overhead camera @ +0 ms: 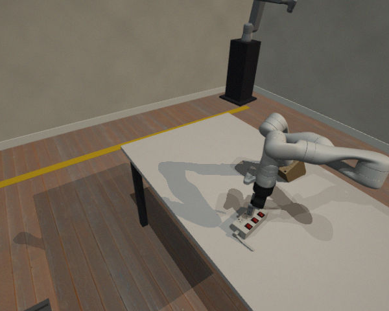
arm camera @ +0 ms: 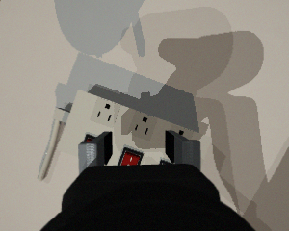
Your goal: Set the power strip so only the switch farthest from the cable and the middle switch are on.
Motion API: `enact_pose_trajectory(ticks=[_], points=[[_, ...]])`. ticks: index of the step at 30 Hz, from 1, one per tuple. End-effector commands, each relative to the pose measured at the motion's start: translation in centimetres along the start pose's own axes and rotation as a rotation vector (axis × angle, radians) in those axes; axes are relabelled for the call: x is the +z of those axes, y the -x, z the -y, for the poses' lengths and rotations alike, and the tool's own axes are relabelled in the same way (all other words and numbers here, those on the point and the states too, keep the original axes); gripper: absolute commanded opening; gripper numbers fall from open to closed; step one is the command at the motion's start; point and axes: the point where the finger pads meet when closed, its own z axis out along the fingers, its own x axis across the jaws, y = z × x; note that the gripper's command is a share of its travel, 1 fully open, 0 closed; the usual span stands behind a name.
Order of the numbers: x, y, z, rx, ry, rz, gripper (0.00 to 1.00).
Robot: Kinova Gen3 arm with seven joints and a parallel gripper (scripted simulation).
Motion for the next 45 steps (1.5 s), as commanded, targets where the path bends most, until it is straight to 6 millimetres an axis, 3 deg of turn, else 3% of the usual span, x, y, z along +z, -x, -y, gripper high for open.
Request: enact_pose_trajectory(ticks=[1,18,45], points=[[0.1,0.0,-1.2,-0.018,-0.017,0.009,1.00],[0.3,0.6,-3.4,0.034,-0.025,0.064,1.00],[0.3,0.7,-3.6,0.037,-0.025,0.067,1.00]])
